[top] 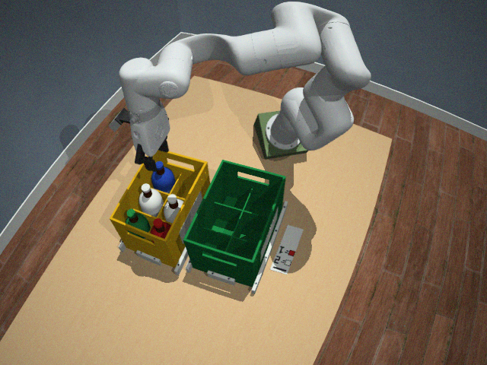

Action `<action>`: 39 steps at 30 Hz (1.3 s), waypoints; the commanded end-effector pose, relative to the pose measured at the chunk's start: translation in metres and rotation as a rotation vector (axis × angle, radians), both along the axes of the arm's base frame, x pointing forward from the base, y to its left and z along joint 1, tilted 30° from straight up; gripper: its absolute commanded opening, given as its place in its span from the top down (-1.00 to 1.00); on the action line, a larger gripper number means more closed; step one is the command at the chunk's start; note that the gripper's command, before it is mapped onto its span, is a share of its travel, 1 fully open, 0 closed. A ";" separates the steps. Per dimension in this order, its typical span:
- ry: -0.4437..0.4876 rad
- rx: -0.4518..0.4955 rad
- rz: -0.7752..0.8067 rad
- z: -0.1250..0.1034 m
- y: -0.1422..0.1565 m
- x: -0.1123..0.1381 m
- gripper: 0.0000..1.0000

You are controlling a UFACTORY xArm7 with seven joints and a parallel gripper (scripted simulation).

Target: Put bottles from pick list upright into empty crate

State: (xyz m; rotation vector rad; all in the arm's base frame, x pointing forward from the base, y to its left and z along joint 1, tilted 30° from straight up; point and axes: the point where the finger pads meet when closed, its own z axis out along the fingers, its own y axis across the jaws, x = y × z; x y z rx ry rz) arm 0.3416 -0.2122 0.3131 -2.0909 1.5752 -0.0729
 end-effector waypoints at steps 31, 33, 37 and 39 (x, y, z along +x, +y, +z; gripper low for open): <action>0.000 0.002 -0.003 -0.014 -0.118 0.039 -0.29; 0.000 0.002 -0.003 -0.014 -0.118 0.039 -0.29; 0.000 0.002 -0.003 -0.014 -0.118 0.039 -0.29; 0.000 0.002 -0.003 -0.014 -0.118 0.039 -0.29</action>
